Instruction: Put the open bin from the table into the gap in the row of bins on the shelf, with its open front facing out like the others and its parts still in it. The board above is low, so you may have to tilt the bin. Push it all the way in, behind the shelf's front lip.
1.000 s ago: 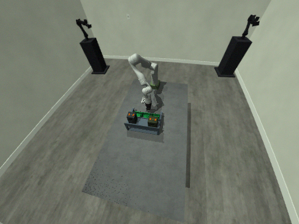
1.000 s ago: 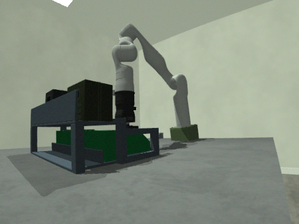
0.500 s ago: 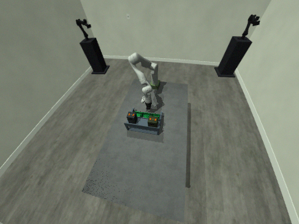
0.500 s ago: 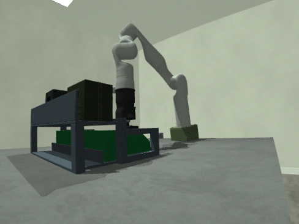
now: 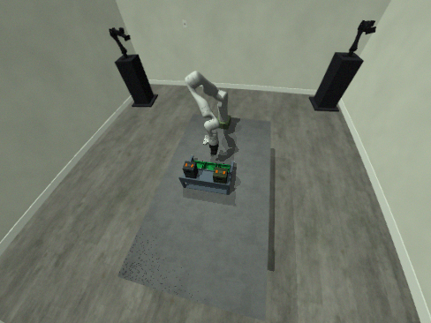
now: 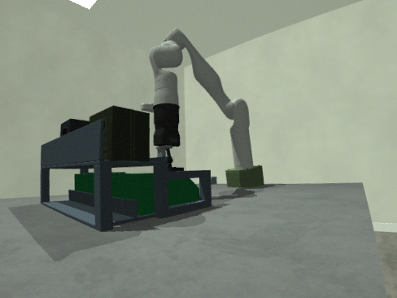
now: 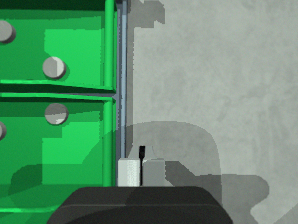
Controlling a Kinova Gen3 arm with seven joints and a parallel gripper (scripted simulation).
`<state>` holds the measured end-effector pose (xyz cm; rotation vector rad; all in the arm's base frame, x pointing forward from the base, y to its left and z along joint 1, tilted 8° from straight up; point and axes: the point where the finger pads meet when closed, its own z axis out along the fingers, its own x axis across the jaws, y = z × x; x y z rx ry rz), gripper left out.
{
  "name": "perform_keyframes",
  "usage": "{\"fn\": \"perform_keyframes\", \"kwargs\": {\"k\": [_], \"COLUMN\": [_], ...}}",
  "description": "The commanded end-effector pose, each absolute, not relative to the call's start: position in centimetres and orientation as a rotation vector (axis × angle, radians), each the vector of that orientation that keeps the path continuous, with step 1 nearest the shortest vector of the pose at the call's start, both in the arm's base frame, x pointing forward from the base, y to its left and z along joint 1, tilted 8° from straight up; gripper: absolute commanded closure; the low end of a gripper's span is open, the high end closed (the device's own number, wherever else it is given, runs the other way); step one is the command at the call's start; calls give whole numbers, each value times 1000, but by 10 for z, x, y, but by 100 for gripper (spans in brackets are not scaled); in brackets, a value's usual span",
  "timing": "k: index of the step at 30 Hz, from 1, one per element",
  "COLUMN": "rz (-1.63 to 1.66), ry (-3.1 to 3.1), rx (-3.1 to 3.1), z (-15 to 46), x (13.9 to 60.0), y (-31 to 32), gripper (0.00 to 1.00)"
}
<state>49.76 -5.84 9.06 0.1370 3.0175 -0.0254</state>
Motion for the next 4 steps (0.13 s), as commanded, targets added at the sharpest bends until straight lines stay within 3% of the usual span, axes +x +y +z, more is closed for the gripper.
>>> {"fn": "perform_keyframes", "kwargs": {"k": [1, 4], "rz": [-33, -33], "ry": [3004, 3004], "rx": [144, 144], "z": [101, 103], "x": [500, 500], "y": [-62, -62], "gripper": [100, 100]}}
